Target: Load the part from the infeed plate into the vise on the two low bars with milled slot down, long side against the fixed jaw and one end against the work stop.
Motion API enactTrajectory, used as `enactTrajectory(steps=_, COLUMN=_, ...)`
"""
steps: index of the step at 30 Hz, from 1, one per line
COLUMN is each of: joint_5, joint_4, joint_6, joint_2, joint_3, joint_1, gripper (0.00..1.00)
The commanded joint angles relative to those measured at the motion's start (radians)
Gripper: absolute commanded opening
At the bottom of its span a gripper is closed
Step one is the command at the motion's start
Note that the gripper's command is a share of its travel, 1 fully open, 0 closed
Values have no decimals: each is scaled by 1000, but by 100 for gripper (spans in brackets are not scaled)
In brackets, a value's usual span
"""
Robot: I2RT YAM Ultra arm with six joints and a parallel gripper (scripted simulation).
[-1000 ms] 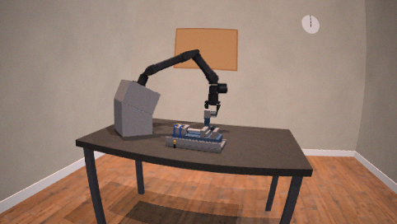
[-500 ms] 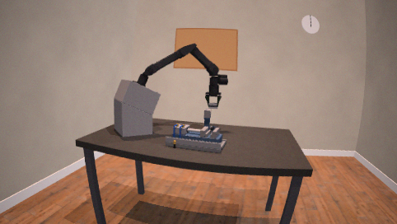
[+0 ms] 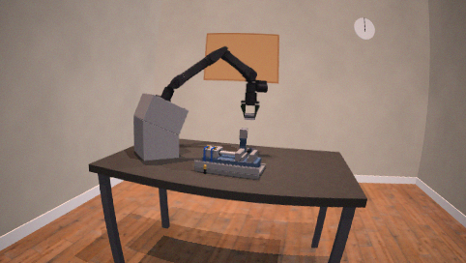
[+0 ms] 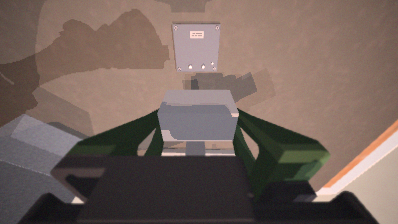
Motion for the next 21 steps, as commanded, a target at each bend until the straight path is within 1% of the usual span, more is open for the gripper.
enactTrajectory(steps=1, joint_5=-15, joint_4=-53, joint_6=-8, joint_2=-45, joint_3=43, joint_1=-14, gripper=0)
enactTrajectory(steps=11, joint_5=-17, joint_4=-86, joint_6=-9, joint_2=-60, joint_3=60, joint_1=-17, gripper=0)
enactTrajectory(steps=21, joint_5=-17, joint_4=-94, joint_6=-9, joint_2=-63, joint_3=64, joint_1=-15, gripper=0)
